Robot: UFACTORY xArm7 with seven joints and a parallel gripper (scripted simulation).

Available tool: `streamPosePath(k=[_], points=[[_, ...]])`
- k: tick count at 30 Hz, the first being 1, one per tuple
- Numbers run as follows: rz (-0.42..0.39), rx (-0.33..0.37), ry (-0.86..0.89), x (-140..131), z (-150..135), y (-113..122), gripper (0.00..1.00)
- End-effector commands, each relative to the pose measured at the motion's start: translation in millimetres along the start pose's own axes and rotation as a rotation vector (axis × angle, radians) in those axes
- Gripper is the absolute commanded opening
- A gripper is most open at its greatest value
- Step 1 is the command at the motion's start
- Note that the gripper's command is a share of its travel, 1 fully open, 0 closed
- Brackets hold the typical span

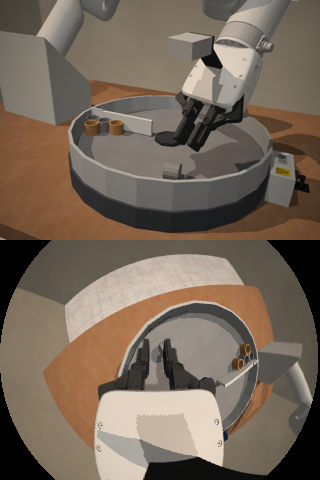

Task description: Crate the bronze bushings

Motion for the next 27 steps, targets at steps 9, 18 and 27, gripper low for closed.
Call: streamPosePath(k=[9,18,27], points=[[-0.017,-0.037,-0.09,6.7,3.6,-0.5,0.54],[-0.06,-0.13,-0.307,21.4,15.2,-5.8,0.54],[-0.124,-0.264,-0.621,45.3,35.1,-15.0,0.54]])
Point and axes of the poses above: the point where the finger pads meet when closed, its own y axis back along the fingers, its own z axis across the jaws, x = y × z, the point moved 9 cm from there along y, back along the fingers, and after that the axes turned 14 degrees about -y, right-handed, at the moved point
